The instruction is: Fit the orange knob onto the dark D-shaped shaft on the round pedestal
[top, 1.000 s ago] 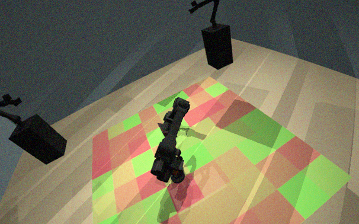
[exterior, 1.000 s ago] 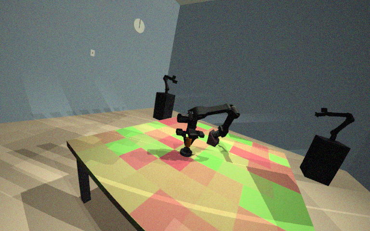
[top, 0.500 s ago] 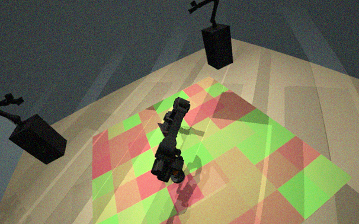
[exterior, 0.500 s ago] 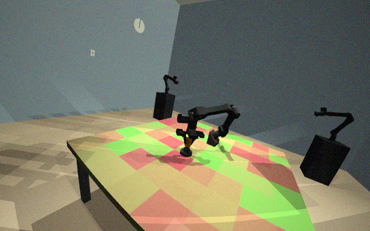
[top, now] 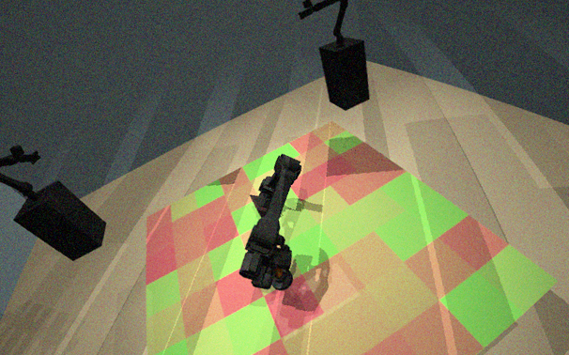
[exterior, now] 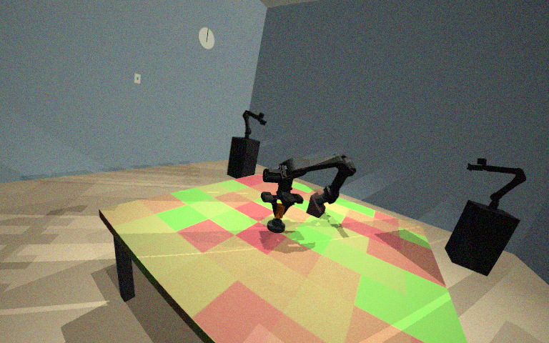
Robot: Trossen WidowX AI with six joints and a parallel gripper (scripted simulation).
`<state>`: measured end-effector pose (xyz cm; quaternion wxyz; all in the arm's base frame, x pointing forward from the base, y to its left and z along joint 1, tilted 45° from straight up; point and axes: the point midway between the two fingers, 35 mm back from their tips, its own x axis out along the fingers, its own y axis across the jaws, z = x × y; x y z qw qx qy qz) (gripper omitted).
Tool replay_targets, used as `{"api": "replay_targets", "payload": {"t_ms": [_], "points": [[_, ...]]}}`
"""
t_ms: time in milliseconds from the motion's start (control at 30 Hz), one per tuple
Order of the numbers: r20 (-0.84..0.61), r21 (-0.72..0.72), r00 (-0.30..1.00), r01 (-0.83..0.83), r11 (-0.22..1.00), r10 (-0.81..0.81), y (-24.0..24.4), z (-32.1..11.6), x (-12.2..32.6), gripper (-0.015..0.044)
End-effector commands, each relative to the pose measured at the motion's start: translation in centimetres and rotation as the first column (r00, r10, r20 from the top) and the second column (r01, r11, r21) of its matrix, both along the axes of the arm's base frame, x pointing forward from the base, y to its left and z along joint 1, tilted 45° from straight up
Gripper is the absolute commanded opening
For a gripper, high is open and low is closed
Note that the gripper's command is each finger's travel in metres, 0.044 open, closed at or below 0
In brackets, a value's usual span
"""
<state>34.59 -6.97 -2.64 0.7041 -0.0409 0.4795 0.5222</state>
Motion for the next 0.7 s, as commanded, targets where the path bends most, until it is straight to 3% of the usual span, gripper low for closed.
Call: {"api": "replay_targets", "payload": {"t_ms": [0,667], "points": [[0.061,-0.004,0.997,-0.054,0.999,0.054,-0.32,0.04,0.17,0.0],[0.061,-0.004,0.997,-0.054,0.999,0.054,-0.08,0.11,0.04,0.0]]}}
